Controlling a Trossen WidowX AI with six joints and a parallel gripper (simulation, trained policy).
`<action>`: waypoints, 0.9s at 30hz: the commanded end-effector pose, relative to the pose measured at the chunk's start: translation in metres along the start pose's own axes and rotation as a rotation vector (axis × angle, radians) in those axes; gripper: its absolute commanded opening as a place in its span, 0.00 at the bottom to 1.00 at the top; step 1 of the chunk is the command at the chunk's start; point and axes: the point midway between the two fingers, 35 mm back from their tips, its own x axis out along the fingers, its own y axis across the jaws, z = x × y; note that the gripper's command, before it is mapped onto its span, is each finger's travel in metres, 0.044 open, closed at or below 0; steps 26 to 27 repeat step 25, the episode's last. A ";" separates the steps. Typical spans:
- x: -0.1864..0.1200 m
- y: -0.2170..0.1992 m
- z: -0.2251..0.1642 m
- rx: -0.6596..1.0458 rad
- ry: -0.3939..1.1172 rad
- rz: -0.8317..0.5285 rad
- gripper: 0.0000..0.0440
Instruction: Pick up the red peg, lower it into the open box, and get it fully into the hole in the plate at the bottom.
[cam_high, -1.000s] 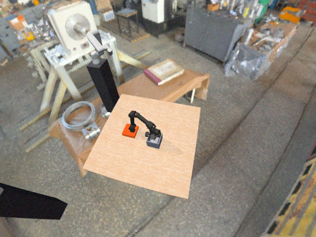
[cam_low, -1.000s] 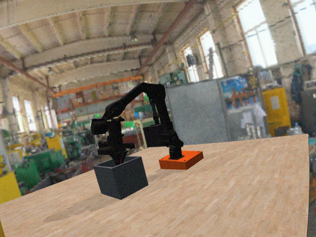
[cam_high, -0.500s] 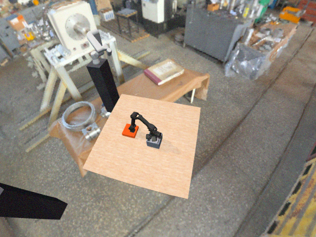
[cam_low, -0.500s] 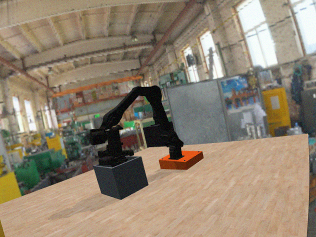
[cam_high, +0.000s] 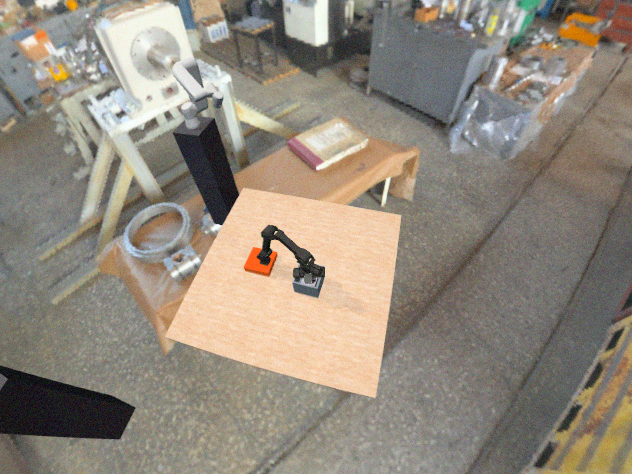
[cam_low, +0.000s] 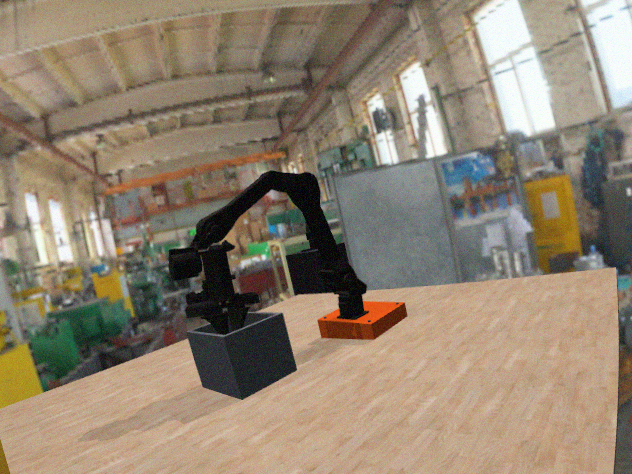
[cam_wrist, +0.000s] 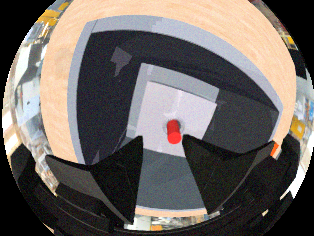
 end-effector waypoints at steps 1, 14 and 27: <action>-0.008 0.006 0.001 -0.002 0.028 0.029 0.43; -0.048 0.026 0.008 -0.010 0.107 0.163 0.51; -0.082 0.043 0.018 -0.056 0.130 0.279 0.57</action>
